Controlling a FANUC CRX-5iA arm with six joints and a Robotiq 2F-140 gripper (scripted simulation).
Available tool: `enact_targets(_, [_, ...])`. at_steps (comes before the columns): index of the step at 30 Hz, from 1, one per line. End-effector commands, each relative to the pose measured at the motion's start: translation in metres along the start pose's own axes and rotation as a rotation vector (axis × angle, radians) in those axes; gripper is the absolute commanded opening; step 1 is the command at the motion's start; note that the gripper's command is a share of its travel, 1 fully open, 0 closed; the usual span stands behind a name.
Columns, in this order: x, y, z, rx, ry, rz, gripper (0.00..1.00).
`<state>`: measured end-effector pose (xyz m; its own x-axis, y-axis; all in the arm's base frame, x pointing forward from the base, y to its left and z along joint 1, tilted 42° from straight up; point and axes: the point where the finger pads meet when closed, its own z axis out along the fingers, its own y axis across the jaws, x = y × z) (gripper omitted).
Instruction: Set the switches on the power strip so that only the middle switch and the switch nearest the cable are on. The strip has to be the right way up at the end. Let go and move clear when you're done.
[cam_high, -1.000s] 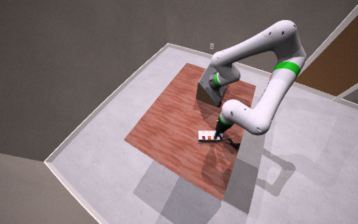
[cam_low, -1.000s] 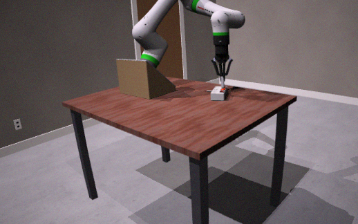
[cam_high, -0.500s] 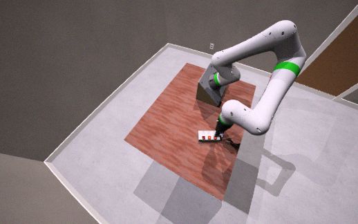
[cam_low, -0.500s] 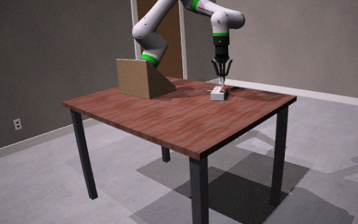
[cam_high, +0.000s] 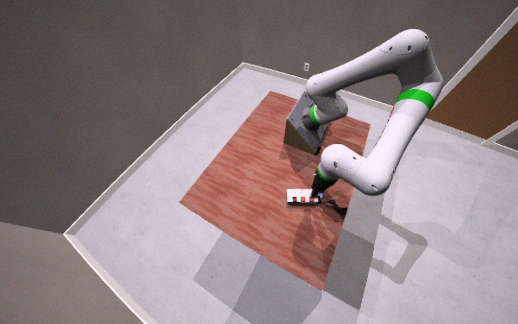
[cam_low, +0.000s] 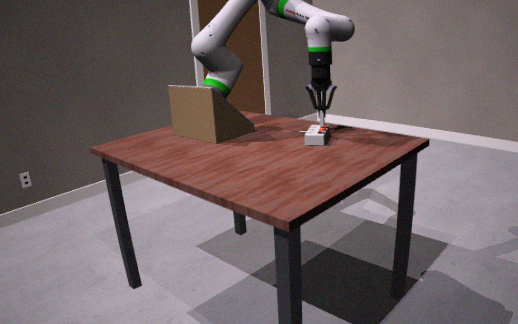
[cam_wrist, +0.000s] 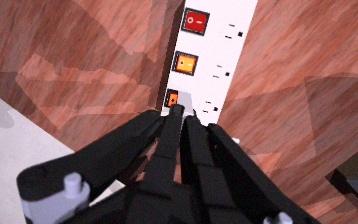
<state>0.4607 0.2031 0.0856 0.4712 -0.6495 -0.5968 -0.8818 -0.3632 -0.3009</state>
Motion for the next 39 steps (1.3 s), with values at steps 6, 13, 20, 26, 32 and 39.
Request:
enact_targets(6, [0.0, 0.0, -0.018, 0.0, 0.0, 0.0, 0.0])
enact_targets(13, [0.0, 0.0, -0.035, 0.0, 0.0, 0.0, 0.0])
enact_targets(20, [0.0, 0.0, -0.038, 0.0, 0.0, 0.0, 0.0])
enact_targets(26, [0.0, 0.0, -0.038, 0.0, 0.0, 0.0, 0.0])
enact_targets(32, [0.0, 0.0, -0.038, 0.0, 0.0, 0.0, 0.0])
enact_targets(39, [0.0, 0.0, -0.038, 0.0, 0.0, 0.0, 1.0])
